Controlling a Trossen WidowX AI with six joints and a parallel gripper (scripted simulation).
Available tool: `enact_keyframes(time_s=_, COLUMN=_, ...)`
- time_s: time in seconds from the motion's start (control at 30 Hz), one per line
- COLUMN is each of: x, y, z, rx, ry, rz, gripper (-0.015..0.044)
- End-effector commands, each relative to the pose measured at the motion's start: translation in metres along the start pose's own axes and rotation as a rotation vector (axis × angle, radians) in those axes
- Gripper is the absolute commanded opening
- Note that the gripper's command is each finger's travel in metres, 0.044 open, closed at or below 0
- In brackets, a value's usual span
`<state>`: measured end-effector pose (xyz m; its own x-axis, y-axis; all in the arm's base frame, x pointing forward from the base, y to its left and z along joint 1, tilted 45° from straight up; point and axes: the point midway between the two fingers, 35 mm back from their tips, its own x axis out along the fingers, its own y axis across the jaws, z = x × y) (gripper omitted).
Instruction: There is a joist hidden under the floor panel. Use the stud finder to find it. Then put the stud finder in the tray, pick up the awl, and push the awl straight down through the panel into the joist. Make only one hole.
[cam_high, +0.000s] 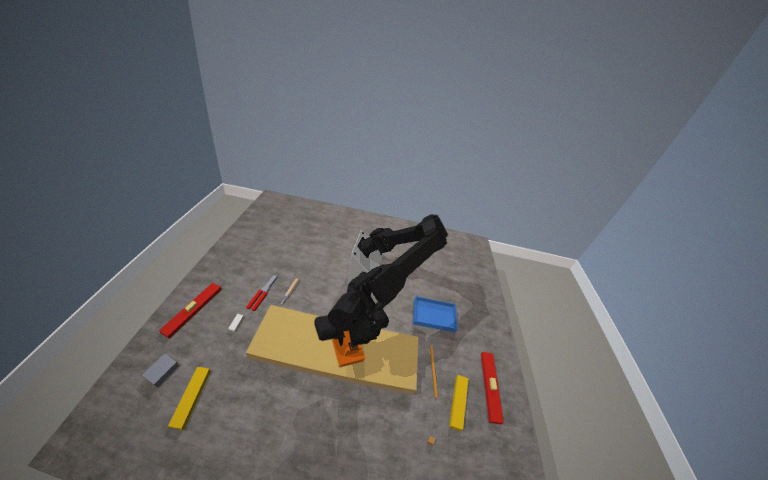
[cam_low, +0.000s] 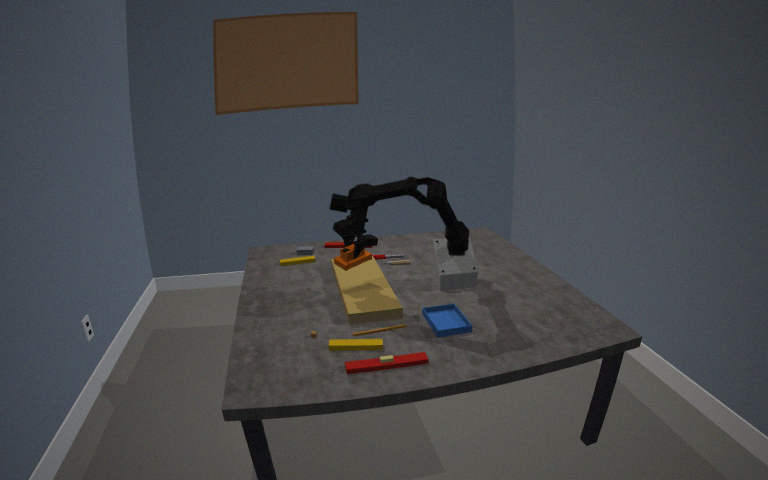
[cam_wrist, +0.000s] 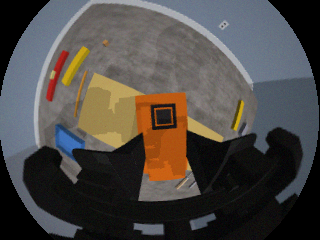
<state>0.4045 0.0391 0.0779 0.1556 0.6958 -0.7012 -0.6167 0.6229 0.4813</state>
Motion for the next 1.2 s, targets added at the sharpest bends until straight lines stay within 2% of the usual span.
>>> enact_keyframes(time_s=0.0, x=-0.002, y=0.026, z=0.012, rx=-0.062, ry=-0.011, rz=0.004, gripper=0.0000)
enact_keyframes(time_s=0.57, x=0.002, y=0.144, z=0.032, rx=-0.333, ry=-0.028, rz=0.060, gripper=0.0000)
enact_keyframes(time_s=1.17, x=-0.005, y=0.260, z=0.013, rx=-0.610, ry=-0.074, rz=0.152, gripper=0.0000)
